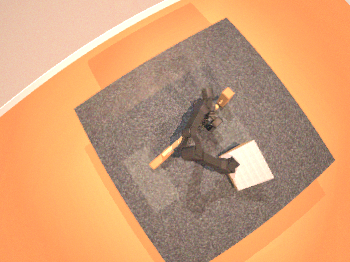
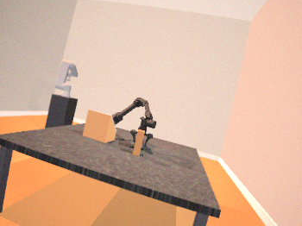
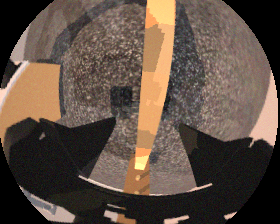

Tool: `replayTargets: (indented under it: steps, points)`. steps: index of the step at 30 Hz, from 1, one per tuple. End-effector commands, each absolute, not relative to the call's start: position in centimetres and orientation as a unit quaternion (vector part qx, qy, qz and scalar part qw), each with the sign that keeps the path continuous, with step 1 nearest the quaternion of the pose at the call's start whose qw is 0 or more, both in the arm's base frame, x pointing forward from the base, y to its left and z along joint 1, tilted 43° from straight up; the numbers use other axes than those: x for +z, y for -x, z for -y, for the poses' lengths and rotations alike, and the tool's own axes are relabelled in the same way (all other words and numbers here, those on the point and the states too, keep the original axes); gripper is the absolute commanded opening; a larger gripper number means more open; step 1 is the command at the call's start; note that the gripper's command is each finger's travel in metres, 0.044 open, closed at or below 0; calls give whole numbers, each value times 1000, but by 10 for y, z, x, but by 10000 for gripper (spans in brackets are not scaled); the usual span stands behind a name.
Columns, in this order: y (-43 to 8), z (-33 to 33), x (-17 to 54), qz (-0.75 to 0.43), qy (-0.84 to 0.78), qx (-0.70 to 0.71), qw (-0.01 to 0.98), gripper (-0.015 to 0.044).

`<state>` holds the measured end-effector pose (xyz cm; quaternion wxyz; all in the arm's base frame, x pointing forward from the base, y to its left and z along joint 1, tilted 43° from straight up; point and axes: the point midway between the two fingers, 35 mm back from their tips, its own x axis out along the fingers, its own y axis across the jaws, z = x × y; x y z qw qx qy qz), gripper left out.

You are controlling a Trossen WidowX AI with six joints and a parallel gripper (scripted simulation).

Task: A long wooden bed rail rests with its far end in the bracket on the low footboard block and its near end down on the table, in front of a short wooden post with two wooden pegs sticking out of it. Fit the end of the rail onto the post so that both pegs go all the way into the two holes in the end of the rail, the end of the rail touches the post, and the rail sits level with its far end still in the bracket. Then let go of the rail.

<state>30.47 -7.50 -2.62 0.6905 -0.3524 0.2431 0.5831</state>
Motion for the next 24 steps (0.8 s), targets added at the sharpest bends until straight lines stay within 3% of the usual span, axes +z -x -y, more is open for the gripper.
replayTargets:
  steps: [1, 11, 24]
  points:
    - [-305, 69, -33, -243, 347, 584, 693, 440]
    - [-306, 59, -42, -242, 346, 584, 693, 440]
    - [-306, 59, -42, -242, 346, 584, 693, 99]
